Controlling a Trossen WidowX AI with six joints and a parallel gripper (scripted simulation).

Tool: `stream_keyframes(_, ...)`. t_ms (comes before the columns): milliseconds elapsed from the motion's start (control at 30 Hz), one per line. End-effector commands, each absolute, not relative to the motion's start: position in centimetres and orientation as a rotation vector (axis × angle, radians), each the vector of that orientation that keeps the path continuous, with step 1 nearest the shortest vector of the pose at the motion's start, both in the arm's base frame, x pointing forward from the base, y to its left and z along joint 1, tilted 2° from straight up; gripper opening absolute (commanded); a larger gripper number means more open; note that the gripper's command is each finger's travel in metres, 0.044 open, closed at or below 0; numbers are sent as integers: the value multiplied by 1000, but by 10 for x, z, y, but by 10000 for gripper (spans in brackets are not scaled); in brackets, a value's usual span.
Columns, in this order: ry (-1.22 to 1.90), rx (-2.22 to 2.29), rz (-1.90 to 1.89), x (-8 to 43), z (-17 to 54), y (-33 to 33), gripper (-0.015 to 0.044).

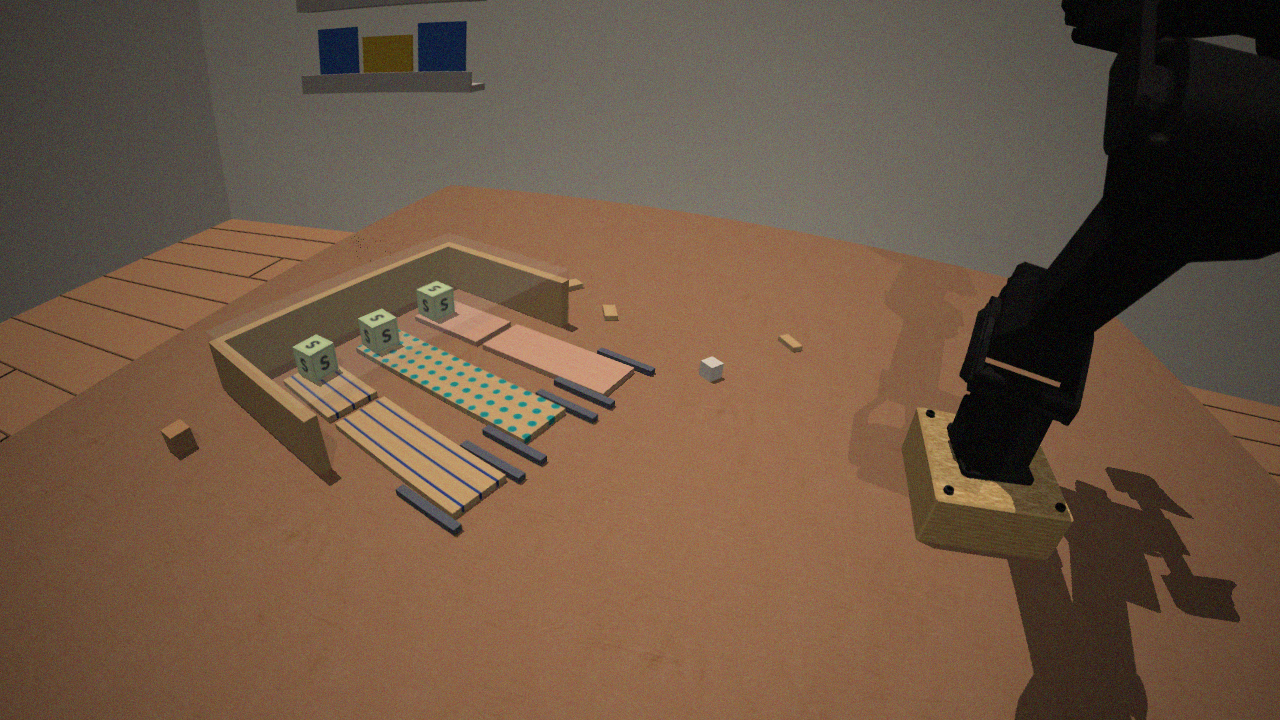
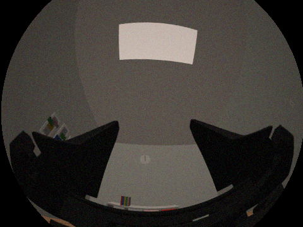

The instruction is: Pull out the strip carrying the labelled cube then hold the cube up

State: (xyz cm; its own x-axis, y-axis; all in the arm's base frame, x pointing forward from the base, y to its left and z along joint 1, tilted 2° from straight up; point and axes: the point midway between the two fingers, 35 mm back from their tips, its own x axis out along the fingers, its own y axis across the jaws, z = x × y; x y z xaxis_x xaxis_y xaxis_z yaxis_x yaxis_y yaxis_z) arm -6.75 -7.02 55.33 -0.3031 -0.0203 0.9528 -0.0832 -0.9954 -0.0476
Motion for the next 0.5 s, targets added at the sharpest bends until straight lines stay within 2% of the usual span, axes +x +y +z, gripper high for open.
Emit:
stream_keyframes(0, -134, 1837, 2512, -67, 553, -72, 400)
stream_keyframes(200, -41, 2050, 2861, -51, 539, -141, 400)
stream_keyframes(467, 192, 2353, 3339, 16, 504, -213, 400)
